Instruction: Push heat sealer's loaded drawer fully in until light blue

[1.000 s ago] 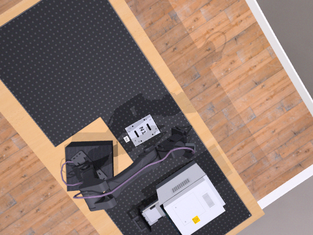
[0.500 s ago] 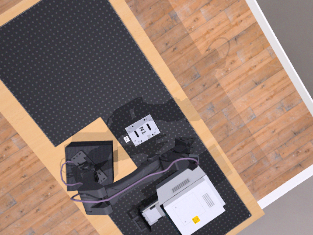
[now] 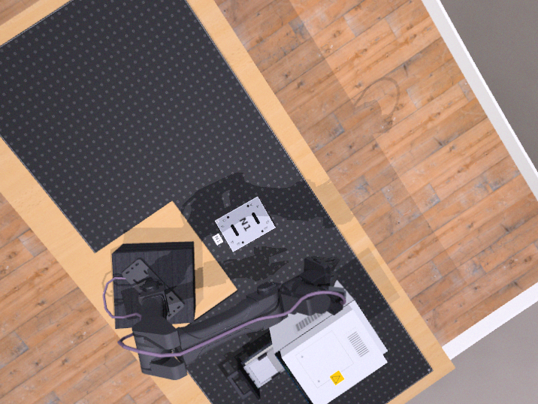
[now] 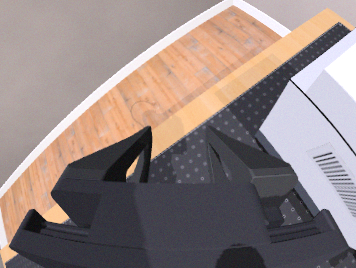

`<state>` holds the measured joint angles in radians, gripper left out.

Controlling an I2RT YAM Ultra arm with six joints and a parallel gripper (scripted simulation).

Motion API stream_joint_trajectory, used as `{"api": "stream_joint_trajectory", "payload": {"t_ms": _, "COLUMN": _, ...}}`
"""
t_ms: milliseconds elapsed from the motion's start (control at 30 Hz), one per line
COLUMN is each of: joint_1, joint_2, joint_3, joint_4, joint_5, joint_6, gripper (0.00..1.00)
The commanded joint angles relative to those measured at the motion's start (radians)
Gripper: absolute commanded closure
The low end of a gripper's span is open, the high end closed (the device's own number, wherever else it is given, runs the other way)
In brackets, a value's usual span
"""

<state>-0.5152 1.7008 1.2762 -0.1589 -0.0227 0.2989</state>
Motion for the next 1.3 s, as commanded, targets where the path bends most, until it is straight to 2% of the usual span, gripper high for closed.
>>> {"api": "stream_joint_trajectory", "payload": {"t_ms": 0, "joint_1": 0.02, "joint_2": -0.036, "joint_3": 0.058, "joint_4": -0.066, "joint_5": 0.044, "joint_6": -0.035, "gripper": 0.55}}
{"api": "stream_joint_trajectory", "payload": {"t_ms": 300, "joint_1": -0.091, "joint_2": -0.06, "joint_3": 0.062, "joint_4": -0.1, "joint_5": -0.039, "joint_6": -0.09, "gripper": 0.55}}
{"api": "stream_joint_trajectory", "payload": {"t_ms": 367, "joint_1": -0.085, "joint_2": -0.06, "joint_3": 0.087, "joint_4": -0.145, "joint_5": 0.039, "joint_6": -0.104, "gripper": 0.55}}
{"api": "stream_joint_trajectory", "payload": {"t_ms": 500, "joint_1": -0.105, "joint_2": -0.065, "joint_3": 0.089, "joint_4": -0.155, "joint_5": 0.026, "joint_6": -0.116, "gripper": 0.55}}
{"api": "stream_joint_trajectory", "payload": {"t_ms": 700, "joint_1": -0.168, "joint_2": -0.084, "joint_3": 0.091, "joint_4": -0.177, "joint_5": -0.04, "joint_6": -0.155, "gripper": 0.55}}
{"api": "stream_joint_trajectory", "payload": {"t_ms": 767, "joint_1": -0.162, "joint_2": -0.079, "joint_3": 0.12, "joint_4": -0.227, "joint_5": 0.039, "joint_6": -0.153, "gripper": 0.55}}
{"api": "stream_joint_trajectory", "payload": {"t_ms": 800, "joint_1": -0.167, "joint_2": -0.079, "joint_3": 0.125, "joint_4": -0.238, "joint_5": 0.047, "joint_6": -0.156, "gripper": 0.55}}
{"api": "stream_joint_trajectory", "payload": {"t_ms": 1000, "joint_1": -0.232, "joint_2": -0.095, "joint_3": 0.12, "joint_4": -0.251, "joint_5": -0.018, "joint_6": -0.197, "gripper": 0.55}}
{"api": "stream_joint_trajectory", "payload": {"t_ms": 1067, "joint_1": -0.232, "joint_2": -0.095, "joint_3": 0.12, "joint_4": -0.251, "joint_5": -0.018, "joint_6": -0.197, "gripper": 0.55}}
{"api": "stream_joint_trajectory", "payload": {"t_ms": 1133, "joint_1": -0.208, "joint_2": -0.084, "joint_3": 0.151, "joint_4": -0.302, "joint_5": 0.058, "joint_6": -0.195, "gripper": 0.55}}
{"api": "stream_joint_trajectory", "payload": {"t_ms": 1267, "joint_1": -0.264, "joint_2": -0.097, "joint_3": 0.154, "joint_4": -0.321, "joint_5": 0.044, "joint_6": -0.217, "gripper": 0.55}}
